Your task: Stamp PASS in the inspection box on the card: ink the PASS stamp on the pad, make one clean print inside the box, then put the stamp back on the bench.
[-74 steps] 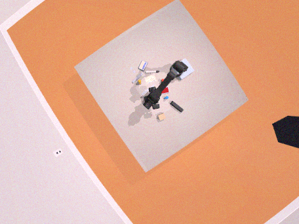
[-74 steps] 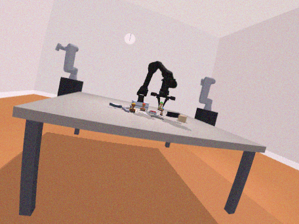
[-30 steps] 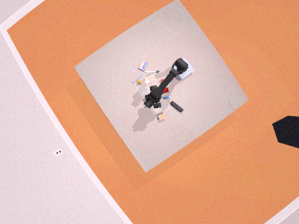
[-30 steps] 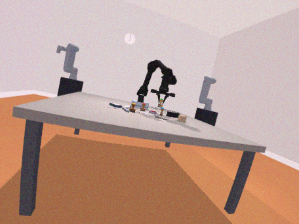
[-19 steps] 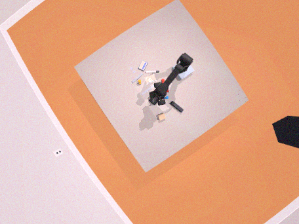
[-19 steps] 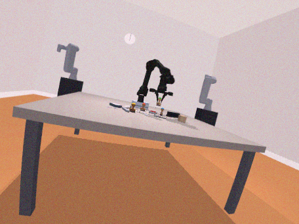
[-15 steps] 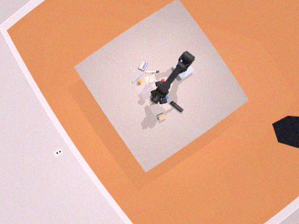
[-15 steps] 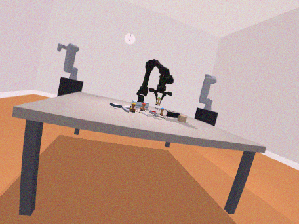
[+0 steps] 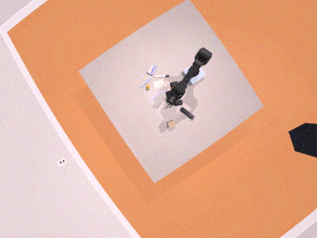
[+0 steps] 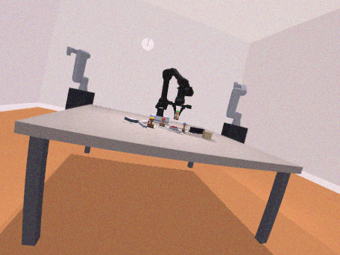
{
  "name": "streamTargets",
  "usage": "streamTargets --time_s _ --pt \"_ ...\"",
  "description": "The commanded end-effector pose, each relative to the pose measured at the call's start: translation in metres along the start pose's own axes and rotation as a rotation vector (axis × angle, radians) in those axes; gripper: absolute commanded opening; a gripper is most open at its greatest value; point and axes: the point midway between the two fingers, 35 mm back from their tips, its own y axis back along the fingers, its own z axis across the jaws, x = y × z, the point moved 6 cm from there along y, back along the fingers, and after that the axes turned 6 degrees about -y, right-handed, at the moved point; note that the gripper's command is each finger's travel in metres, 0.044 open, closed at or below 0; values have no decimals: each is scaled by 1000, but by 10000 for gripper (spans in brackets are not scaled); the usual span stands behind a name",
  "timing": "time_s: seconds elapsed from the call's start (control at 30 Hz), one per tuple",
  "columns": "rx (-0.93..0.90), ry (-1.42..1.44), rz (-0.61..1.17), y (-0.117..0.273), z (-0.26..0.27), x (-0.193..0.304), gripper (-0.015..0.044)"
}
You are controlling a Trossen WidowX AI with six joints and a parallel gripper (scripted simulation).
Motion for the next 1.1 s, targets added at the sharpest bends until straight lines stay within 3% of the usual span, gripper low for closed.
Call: streamTargets --time_s 0.0,1.07 --pt "-3 -2 3 -2 -1 3 0" --pt "-4 -1 3 -23 -1 2 0"
